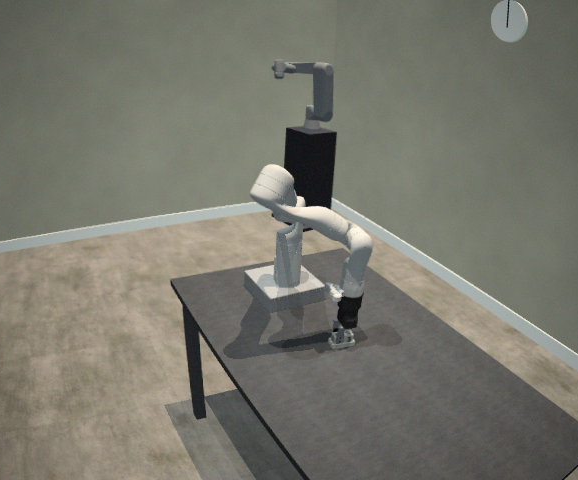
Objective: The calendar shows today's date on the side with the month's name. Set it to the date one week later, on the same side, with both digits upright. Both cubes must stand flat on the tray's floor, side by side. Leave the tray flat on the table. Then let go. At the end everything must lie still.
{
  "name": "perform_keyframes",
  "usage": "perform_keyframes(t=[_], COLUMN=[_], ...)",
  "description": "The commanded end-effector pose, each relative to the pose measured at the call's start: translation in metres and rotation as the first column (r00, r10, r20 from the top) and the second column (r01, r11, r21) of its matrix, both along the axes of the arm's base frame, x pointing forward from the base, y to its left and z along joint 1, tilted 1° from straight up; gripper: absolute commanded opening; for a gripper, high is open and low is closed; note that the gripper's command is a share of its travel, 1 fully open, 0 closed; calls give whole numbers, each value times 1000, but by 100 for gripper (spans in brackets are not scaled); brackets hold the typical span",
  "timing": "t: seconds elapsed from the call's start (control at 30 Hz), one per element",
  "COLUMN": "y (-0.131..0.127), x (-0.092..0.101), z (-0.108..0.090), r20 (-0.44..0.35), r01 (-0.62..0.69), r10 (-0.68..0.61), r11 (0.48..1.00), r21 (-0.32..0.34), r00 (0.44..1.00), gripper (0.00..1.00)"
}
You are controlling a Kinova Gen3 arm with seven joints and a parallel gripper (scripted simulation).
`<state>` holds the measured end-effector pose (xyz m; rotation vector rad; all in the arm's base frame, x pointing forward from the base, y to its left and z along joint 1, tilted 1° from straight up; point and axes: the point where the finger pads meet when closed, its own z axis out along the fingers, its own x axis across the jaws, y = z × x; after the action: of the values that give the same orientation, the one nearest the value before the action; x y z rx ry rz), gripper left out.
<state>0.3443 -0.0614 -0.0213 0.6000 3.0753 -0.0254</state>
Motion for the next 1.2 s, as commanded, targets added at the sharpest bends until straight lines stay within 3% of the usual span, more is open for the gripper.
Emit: perform_keyframes(t=[0.0, 1.13, 1.17], y=[0, 0, 0], x=[0, 0, 0], z=[0, 0, 0], r20=[1, 1, 1], r01=[0, 0, 0], r10=[0, 0, 0], r11=[1000, 1000, 1000], r21=[0, 0, 0], r00=[1000, 1000, 1000], gripper=[60, 60, 66])
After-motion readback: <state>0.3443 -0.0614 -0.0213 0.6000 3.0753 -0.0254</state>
